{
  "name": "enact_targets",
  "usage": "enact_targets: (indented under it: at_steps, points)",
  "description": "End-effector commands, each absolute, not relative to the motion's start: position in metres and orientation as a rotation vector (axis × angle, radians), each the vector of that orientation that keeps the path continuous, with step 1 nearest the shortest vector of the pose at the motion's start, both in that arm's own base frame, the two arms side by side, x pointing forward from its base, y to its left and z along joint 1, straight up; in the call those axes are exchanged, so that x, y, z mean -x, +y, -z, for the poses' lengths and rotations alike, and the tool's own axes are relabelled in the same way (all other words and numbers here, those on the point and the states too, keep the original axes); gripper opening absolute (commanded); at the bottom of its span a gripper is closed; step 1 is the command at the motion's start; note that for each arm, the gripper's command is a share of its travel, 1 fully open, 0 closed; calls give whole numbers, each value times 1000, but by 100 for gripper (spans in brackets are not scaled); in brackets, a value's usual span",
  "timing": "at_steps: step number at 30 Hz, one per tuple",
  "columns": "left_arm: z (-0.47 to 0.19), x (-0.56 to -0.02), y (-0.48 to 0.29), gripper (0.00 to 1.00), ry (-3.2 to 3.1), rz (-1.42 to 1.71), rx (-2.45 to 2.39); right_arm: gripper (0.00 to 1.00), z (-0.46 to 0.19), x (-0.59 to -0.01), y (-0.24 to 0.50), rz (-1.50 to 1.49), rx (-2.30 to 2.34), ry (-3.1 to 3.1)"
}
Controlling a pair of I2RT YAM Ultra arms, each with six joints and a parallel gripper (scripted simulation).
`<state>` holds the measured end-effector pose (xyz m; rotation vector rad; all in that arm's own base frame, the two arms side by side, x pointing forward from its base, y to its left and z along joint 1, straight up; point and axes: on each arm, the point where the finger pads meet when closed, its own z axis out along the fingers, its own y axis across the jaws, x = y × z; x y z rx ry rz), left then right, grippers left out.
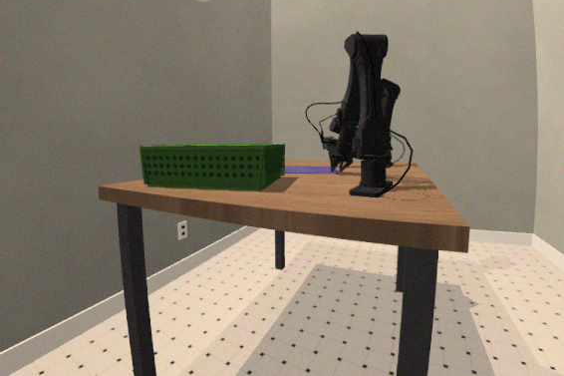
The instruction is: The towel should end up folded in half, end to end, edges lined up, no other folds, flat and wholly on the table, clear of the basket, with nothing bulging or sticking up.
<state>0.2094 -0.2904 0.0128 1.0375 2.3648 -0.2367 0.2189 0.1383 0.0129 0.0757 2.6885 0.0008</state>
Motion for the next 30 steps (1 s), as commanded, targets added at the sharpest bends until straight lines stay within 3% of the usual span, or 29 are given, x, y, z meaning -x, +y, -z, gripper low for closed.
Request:
enact_targets:
  at_steps: [1,30]
  points:
    - [-5,-214,-291,34,2351,251,-1035,34,-7,-225,143,-17,-84,2652]
    - [-6,-213,-300,34,2339,272,-1019,34,-2,-233,138,-19,-97,2642]
